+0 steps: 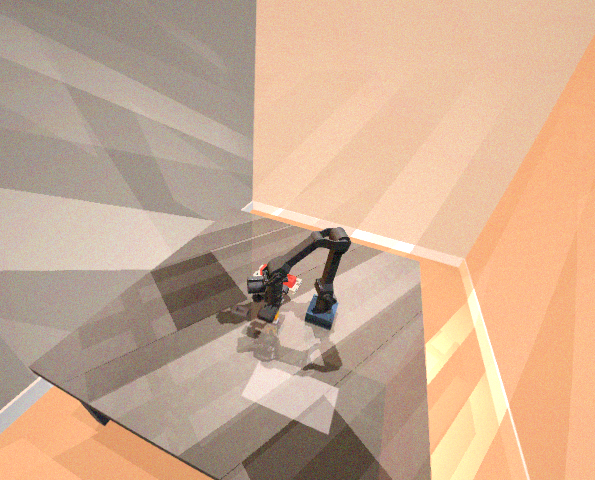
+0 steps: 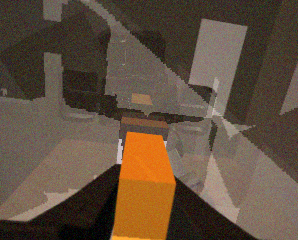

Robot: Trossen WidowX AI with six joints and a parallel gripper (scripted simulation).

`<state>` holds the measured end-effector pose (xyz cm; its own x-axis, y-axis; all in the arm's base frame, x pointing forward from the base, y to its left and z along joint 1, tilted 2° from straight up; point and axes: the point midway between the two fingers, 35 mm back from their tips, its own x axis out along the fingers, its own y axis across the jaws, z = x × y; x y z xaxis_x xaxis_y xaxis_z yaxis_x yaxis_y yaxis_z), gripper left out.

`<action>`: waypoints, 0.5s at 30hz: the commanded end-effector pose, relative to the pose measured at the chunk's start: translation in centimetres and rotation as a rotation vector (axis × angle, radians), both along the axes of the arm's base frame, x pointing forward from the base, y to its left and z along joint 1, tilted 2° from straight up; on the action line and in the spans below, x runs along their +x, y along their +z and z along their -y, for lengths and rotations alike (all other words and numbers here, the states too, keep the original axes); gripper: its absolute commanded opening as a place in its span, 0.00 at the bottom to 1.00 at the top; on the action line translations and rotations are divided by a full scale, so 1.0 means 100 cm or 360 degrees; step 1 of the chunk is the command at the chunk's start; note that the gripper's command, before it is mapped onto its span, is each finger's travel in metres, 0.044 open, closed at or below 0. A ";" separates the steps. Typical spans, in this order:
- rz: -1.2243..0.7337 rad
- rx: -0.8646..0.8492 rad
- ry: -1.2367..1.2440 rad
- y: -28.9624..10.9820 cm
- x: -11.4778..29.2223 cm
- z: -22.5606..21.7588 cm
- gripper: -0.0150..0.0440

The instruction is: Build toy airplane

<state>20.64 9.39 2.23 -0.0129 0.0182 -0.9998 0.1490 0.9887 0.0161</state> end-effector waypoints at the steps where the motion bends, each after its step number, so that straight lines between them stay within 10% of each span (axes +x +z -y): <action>1: 0.0010 0.0008 -0.0005 0.016 0.003 -0.001 0.25; 15: 0.0014 0.0009 -0.0002 0.058 0.005 -0.001 0.25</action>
<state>21.11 9.47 6.69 -0.0099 0.0195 -0.9998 0.1537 0.9880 0.0177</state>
